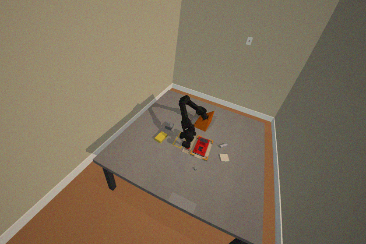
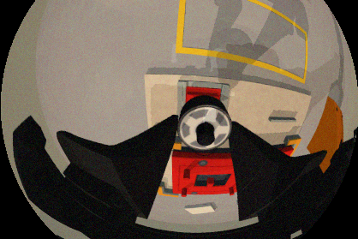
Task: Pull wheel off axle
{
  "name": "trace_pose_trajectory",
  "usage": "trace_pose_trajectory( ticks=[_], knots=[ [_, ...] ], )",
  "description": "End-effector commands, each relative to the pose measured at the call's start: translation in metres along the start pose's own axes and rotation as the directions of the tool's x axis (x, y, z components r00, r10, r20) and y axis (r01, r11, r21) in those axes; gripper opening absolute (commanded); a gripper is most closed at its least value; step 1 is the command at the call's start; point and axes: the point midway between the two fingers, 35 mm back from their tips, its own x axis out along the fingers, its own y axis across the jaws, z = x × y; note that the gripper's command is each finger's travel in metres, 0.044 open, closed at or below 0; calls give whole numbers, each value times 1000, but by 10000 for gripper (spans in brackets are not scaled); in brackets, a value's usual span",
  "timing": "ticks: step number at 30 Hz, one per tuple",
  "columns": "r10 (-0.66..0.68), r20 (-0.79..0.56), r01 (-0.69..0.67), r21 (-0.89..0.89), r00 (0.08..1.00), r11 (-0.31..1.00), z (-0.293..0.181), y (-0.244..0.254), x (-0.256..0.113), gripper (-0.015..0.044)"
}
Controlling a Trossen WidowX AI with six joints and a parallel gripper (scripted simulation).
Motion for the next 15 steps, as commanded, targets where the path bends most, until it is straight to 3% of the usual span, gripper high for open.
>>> trace_pose_trajectory(
  ticks=[1, 15],
  knots=[
    [11, 1, -11, -15, 1000, 1000, -3, 0, -11, 0],
    [10, 2, -10, -16, 1000, 1000, -3, 0, -15, 0]
  ],
)
